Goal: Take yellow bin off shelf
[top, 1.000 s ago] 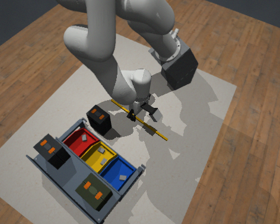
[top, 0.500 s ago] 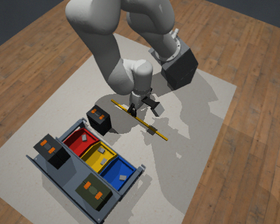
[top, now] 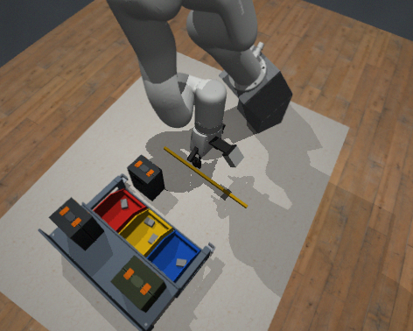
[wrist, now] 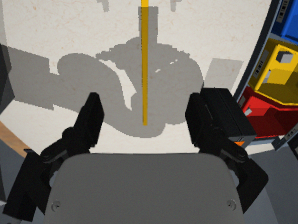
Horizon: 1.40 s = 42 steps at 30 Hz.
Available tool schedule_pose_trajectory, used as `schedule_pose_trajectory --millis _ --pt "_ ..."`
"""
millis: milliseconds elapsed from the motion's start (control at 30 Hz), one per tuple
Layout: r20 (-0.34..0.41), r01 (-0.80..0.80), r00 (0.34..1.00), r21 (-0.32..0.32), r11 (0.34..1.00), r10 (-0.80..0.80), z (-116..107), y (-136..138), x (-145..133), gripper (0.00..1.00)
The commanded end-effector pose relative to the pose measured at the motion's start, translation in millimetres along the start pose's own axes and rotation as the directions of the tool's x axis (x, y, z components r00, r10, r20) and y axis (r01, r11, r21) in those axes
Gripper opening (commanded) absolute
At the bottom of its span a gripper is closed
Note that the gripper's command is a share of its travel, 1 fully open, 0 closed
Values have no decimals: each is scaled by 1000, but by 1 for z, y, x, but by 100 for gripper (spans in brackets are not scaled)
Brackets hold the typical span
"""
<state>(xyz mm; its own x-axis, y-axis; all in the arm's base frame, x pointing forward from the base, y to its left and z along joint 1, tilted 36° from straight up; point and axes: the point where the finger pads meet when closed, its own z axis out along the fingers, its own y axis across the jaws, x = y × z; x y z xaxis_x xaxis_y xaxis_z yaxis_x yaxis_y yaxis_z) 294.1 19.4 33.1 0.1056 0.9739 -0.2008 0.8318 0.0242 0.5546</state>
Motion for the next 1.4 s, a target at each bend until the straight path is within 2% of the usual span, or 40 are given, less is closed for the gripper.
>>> schedule_pose_trajectory --millis 0,300,467,1367 --pt "7 2 1000 6 1000 -2 -9 1 -1 100" --pt "7 2 1000 6 1000 -2 -9 1 -1 100" --pt "7 1 1000 6 1000 -1 1 1 -1 100" --pt "7 1 1000 6 1000 -2 6 1 -1 100"
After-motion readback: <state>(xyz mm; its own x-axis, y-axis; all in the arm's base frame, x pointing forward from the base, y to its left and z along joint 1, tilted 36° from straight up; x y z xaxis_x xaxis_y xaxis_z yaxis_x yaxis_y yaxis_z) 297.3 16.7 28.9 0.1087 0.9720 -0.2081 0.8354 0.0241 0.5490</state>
